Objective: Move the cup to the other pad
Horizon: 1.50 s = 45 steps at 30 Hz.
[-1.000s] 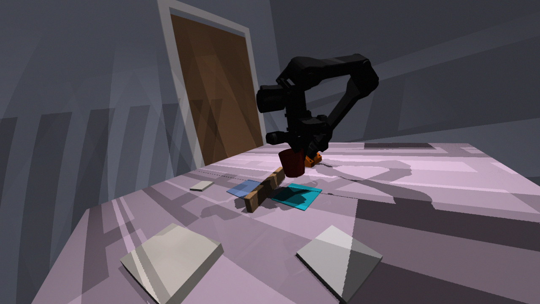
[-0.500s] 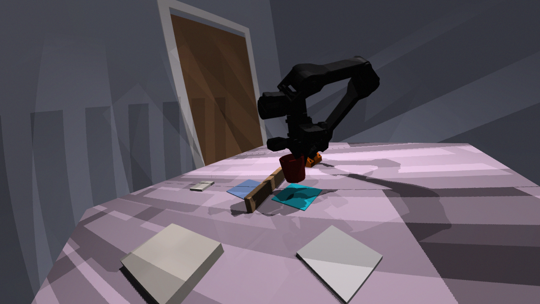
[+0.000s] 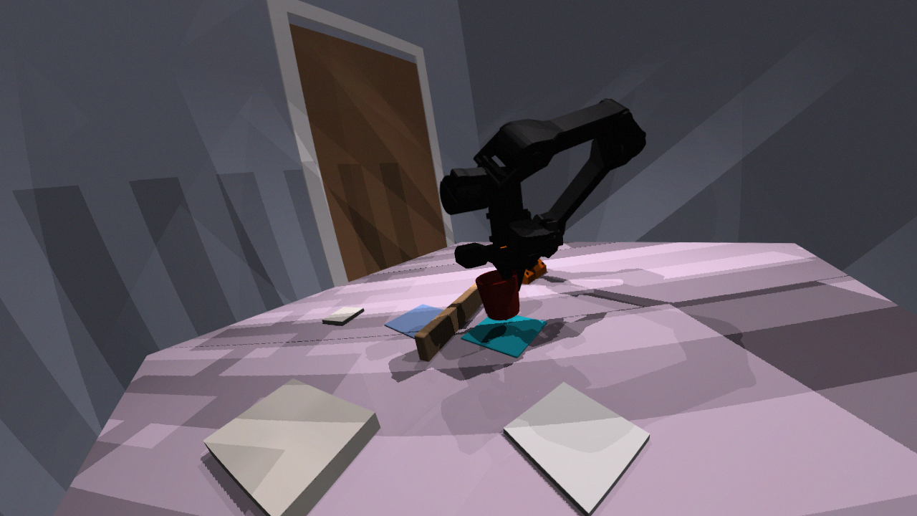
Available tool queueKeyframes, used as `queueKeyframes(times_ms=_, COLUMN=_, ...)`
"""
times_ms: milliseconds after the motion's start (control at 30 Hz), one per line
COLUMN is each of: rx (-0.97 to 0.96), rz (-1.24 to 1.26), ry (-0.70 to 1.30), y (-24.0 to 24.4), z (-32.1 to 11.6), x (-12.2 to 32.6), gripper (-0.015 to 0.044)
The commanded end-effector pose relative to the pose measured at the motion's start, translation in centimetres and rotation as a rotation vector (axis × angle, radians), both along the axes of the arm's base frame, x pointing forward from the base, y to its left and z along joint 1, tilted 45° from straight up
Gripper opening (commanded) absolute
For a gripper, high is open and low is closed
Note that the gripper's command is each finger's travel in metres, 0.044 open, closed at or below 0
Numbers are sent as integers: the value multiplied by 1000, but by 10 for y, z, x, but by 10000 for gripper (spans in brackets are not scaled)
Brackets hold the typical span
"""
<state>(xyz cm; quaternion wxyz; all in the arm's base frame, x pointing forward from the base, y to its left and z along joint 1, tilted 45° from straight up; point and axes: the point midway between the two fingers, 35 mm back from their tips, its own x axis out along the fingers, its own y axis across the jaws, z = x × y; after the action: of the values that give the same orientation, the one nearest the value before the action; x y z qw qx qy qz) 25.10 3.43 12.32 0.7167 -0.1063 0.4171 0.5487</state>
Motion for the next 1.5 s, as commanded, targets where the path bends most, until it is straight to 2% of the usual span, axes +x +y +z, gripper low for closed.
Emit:
queueKeyframes(times_ms=0, rx=4, rz=-3, ry=-2, y=3, z=-2, x=1, gripper=0)
queueKeyframes(times_ms=1167, rx=3, rz=0, ry=-1, y=21, z=-19, x=0, gripper=0)
queueKeyframes(times_ms=1333, rx=3, rz=0, ry=-1, y=21, z=-19, x=0, gripper=128)
queueKeyframes(times_ms=1467, rx=2, rz=0, ry=-1, y=21, z=-19, x=0, gripper=128)
